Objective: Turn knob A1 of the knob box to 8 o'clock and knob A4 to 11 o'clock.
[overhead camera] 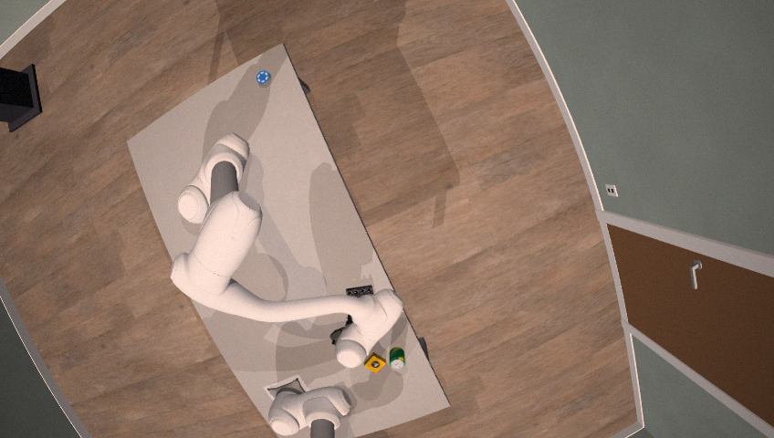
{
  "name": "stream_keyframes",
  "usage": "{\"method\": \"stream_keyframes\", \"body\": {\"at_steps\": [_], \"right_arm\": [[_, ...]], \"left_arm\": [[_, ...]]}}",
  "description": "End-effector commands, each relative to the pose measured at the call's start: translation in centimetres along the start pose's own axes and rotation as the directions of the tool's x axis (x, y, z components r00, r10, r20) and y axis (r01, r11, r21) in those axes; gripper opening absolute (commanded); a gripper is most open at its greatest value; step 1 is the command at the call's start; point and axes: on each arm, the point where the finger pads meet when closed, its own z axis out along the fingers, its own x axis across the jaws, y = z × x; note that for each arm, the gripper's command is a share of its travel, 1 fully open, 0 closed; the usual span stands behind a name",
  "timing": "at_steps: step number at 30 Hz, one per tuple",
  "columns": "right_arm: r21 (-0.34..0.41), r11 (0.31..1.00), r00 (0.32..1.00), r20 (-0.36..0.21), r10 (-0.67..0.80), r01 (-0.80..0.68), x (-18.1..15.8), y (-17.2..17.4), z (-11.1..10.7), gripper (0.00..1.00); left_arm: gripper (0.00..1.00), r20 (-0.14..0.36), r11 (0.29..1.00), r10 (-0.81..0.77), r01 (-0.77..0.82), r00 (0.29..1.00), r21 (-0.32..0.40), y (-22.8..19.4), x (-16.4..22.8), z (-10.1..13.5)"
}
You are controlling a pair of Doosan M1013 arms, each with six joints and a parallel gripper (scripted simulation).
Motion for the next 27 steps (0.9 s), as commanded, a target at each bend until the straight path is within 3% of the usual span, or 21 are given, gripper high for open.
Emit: {"method": "stream_keyframes", "body": {"at_steps": [1,27], "right_arm": [[-0.001,1.000,1.000,0.000,0.000,0.000,0.01,-0.01,-0.04,1.00],[-0.001,1.000,1.000,0.000,0.000,0.000,0.01,-0.01,-0.04,1.00]], "left_arm": [[0.46,0.001,1.000,0.000,0.000,1.000,-0.001,0.03,-0.04,-0.12],[0.46,0.001,1.000,0.000,0.000,1.000,-0.001,0.03,-0.04,0.28]]}}
